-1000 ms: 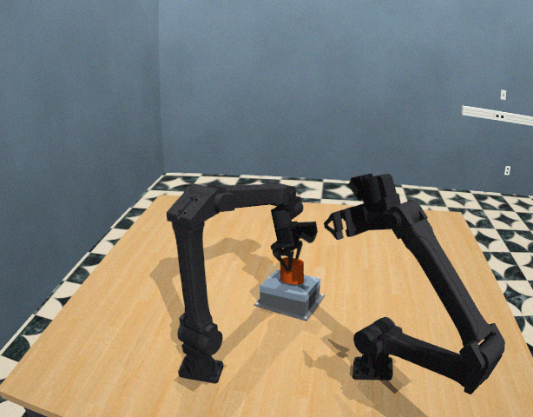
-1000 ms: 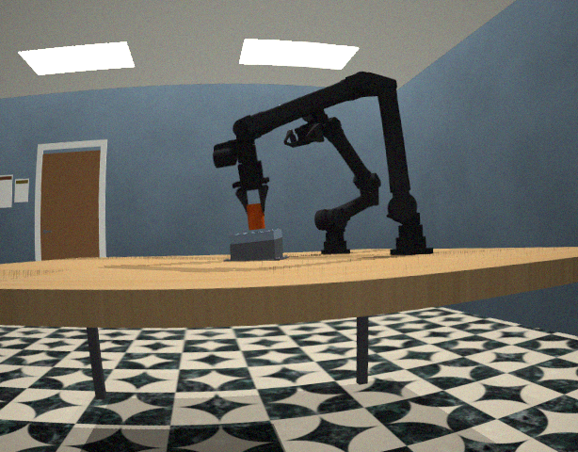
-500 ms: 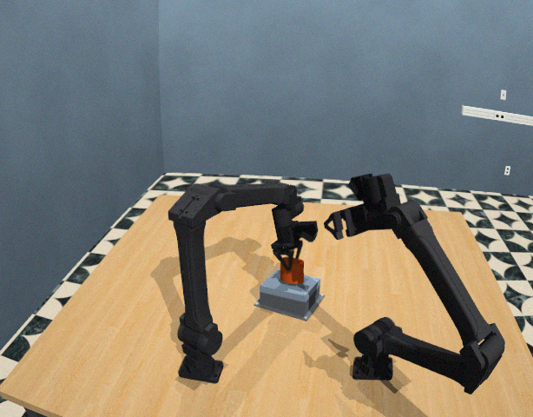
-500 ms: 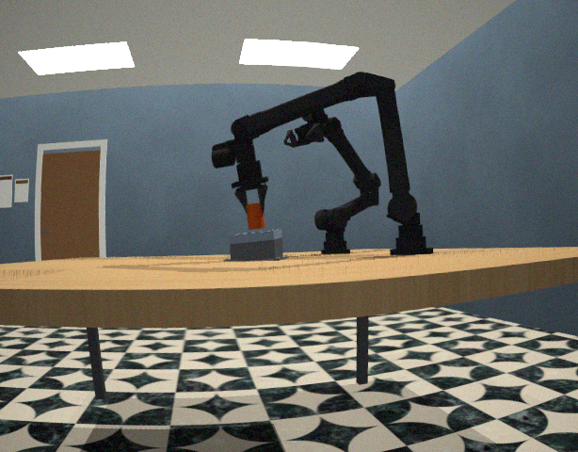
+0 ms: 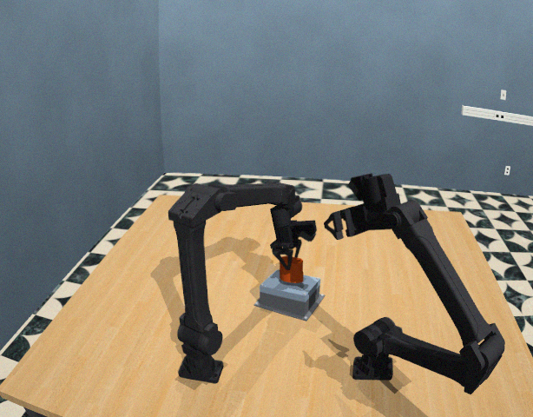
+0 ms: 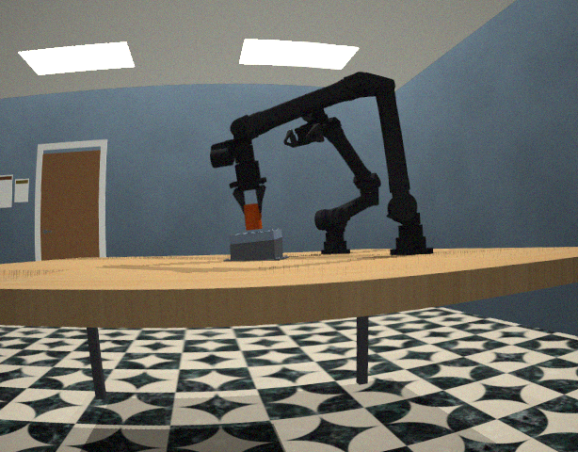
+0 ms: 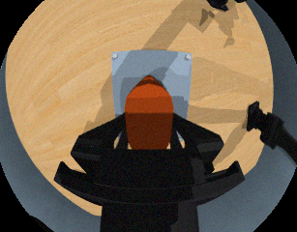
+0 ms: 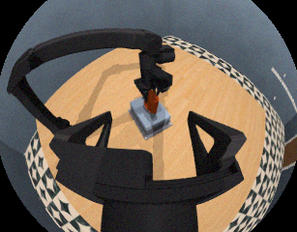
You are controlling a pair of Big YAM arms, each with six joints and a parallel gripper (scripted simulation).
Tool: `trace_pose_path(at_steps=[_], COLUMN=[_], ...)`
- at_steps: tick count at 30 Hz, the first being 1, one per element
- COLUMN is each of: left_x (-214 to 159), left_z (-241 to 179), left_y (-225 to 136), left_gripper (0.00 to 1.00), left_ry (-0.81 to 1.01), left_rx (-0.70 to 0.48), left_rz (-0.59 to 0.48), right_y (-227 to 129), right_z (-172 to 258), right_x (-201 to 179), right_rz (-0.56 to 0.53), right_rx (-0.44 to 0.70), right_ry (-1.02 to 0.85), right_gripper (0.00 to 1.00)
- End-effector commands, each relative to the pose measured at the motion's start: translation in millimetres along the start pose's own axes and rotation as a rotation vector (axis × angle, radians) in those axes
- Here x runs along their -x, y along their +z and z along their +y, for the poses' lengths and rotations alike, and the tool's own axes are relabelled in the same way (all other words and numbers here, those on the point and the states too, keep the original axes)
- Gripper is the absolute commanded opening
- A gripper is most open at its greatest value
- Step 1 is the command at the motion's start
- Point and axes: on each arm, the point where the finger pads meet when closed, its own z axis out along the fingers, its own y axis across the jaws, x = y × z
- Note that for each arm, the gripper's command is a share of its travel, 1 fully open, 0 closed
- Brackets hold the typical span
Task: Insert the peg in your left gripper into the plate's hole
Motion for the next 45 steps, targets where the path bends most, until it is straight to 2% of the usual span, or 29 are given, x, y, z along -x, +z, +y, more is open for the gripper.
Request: trace_pose_path(at_steps=[1, 12, 15, 21, 31, 35, 38, 45], left_x=[6, 6, 4, 6, 1, 3, -2, -1], left_z=[4, 2, 2, 4, -7, 3, -7, 2], left_y=[-24, -23, -15, -20, 23, 19, 37, 37], left_gripper=[0.4, 0.4, 0.4, 0.4, 0.4, 0.4, 0.4, 0.4], left_ry=[0.033, 0.031, 0.017, 0.029, 0.014, 0.018, 0.01, 0.016], left_rx=[0.068, 0.063, 0.018, 0.056, 0.014, 0.038, 0.002, 0.012], left_rz=[-0.005, -0.005, -0.002, -0.004, -0.002, -0.003, 0.0, -0.002], right_y=[-3, -3, -3, -3, -3, -3, -3, -3], right_z=[0, 0, 0, 0, 0, 0, 0, 0], right_x=[10, 10, 10, 10, 10, 10, 10, 10], right_rz=[-0.016, -0.016, -0.016, -0.016, -0.016, -0.016, -0.016, -0.016], right_rx=[-0.001, -0.001, -0.001, -0.001, -0.001, -0.001, -0.001, -0.001], right_ry=[0.002, 0.002, 0.002, 0.002, 0.002, 0.002, 0.002, 0.002], right_gripper=[1.0, 1.0, 1.0, 1.0, 1.0, 1.0, 1.0, 1.0])
